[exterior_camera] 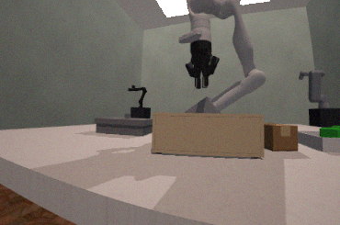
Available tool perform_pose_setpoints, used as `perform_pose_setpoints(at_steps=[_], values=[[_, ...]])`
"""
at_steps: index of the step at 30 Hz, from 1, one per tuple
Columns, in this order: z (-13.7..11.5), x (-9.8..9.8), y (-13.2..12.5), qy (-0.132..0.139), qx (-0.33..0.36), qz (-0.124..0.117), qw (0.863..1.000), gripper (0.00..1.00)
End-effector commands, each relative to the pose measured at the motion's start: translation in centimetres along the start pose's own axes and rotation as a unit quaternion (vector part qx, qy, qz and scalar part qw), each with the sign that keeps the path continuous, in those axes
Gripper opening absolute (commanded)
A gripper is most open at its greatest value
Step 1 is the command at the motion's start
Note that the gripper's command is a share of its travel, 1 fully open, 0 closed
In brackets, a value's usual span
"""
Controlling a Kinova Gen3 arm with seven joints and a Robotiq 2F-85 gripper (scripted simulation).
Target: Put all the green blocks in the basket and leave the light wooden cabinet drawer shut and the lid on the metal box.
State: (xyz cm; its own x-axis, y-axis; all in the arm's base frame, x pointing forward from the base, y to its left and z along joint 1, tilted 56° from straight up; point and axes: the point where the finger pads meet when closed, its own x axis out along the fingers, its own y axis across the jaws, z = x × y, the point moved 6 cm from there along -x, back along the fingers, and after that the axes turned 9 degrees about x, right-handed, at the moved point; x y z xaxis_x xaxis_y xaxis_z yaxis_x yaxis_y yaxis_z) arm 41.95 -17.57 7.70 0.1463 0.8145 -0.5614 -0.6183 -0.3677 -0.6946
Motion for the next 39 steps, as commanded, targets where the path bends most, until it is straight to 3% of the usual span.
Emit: perform_pose_setpoints(at_steps=[1, 7, 13, 27, 28, 39], values=[[-0.6, -0.1, -0.4, -0.002, -0.057, -0.002, 0.998, 0.3], [-1.8, -0.3, -1.5, 0.003, -0.179, -0.003, 0.984, 0.3], [-2.6, -0.5, -2.1, 0.007, -0.254, -0.003, 0.967, 0.3], [-2.9, -0.6, -2.4, 0.01, -0.285, -0.003, 0.959, 0.3], [-2.9, -0.6, -2.4, 0.01, -0.285, -0.003, 0.959, 0.66], [-2.9, -0.6, -2.4, 0.01, -0.285, -0.003, 0.959, 0.66]])
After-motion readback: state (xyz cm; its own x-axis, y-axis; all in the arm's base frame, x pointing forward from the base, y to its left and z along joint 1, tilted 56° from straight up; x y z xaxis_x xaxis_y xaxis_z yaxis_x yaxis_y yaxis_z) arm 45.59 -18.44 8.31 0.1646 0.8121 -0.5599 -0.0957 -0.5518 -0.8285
